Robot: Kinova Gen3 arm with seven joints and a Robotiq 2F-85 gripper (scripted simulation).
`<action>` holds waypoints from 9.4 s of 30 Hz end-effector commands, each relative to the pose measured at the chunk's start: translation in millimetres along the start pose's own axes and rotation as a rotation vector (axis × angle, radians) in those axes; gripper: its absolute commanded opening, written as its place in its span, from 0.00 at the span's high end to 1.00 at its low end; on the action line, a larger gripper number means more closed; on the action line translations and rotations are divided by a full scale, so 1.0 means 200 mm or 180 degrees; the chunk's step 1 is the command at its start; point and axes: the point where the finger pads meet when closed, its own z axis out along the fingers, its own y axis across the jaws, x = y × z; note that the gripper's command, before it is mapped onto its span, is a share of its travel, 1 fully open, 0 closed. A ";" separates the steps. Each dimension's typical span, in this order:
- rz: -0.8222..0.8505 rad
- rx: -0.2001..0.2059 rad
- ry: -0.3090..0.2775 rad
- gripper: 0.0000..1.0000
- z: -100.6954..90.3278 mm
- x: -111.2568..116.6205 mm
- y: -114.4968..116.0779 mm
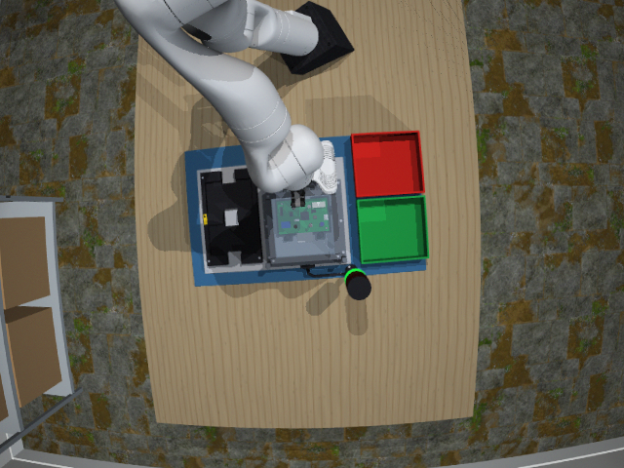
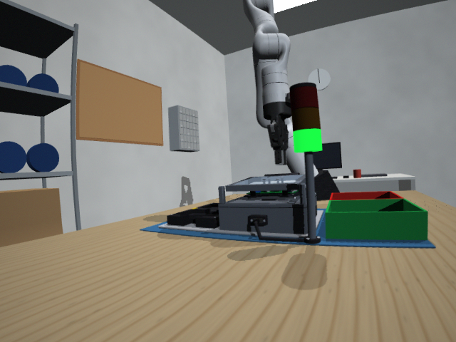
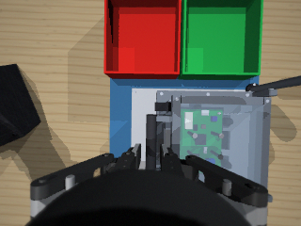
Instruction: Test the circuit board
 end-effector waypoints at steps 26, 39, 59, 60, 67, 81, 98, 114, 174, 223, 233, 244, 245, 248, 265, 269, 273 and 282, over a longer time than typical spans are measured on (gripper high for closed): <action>0.0000 -0.0001 0.0000 0.74 0.06 0.00 0.00; 0.0000 -0.0001 0.0000 0.74 0.08 0.00 0.00; 0.0000 -0.0001 0.0000 0.74 0.10 0.00 0.00; 0.0000 -0.0001 0.0000 0.74 0.11 0.00 0.00; 0.0000 -0.0001 0.0000 0.74 0.16 0.00 0.00; 0.0000 -0.0001 0.0000 0.74 0.21 0.00 0.00; 0.0000 -0.0001 0.0000 1.00 0.21 0.00 0.00; 0.0000 -0.0001 0.0000 1.00 0.21 0.00 0.00; 0.0000 -0.0002 0.0001 1.00 0.13 0.00 0.01; 0.0000 -0.0002 0.0001 1.00 -0.38 0.00 0.28; 0.0000 -0.0001 0.0000 1.00 -0.49 0.00 0.41; 0.0000 -0.0001 0.0001 1.00 -0.57 0.00 0.57; 0.0000 -0.0002 0.0001 1.00 -0.58 0.00 0.59; 0.0001 -0.0001 0.0000 1.00 -0.60 0.00 0.63; 0.0001 -0.0001 0.0000 1.00 -0.64 0.00 0.84; 0.0001 -0.0002 0.0000 1.00 -0.64 0.00 0.87; 0.0001 -0.0002 0.0000 1.00 -0.64 0.00 0.91; 0.0001 -0.0002 0.0000 1.00 -0.64 0.00 0.99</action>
